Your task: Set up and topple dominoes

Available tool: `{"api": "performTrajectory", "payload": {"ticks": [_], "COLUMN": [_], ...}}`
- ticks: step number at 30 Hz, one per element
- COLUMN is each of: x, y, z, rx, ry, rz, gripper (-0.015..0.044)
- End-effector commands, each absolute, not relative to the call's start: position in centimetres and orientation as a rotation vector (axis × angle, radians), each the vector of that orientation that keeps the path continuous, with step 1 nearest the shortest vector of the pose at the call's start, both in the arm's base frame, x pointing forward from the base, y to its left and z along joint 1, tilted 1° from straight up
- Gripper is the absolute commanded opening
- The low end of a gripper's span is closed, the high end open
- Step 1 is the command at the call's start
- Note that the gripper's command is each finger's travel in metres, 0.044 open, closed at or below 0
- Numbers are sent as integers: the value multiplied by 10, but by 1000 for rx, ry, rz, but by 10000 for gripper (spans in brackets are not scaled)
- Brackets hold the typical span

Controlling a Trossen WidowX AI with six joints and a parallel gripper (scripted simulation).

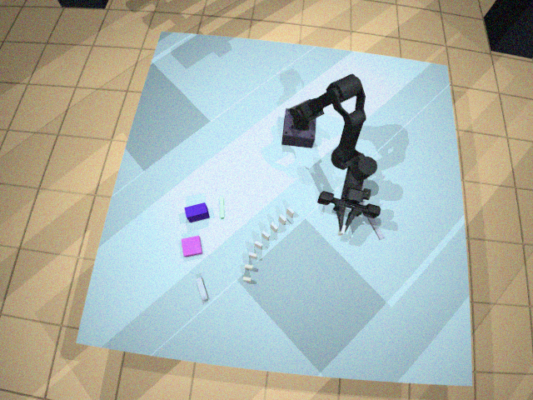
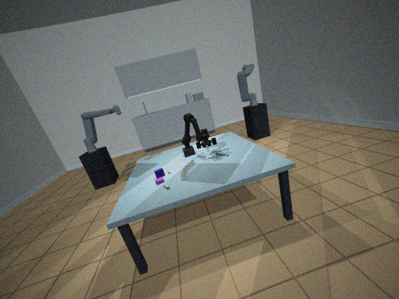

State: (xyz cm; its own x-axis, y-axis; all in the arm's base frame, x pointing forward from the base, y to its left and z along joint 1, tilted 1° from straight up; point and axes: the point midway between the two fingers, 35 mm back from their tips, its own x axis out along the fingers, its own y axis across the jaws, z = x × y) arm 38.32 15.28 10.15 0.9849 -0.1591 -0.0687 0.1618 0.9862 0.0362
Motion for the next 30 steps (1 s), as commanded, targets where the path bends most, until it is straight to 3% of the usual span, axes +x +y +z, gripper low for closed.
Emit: {"api": "performTrajectory", "payload": {"ticks": [1, 30], "x": [384, 396], "y": [153, 156], "z": [101, 7], "rx": [44, 105], "ry": [62, 96], "rz": [-165, -192], "gripper": [27, 27]}}
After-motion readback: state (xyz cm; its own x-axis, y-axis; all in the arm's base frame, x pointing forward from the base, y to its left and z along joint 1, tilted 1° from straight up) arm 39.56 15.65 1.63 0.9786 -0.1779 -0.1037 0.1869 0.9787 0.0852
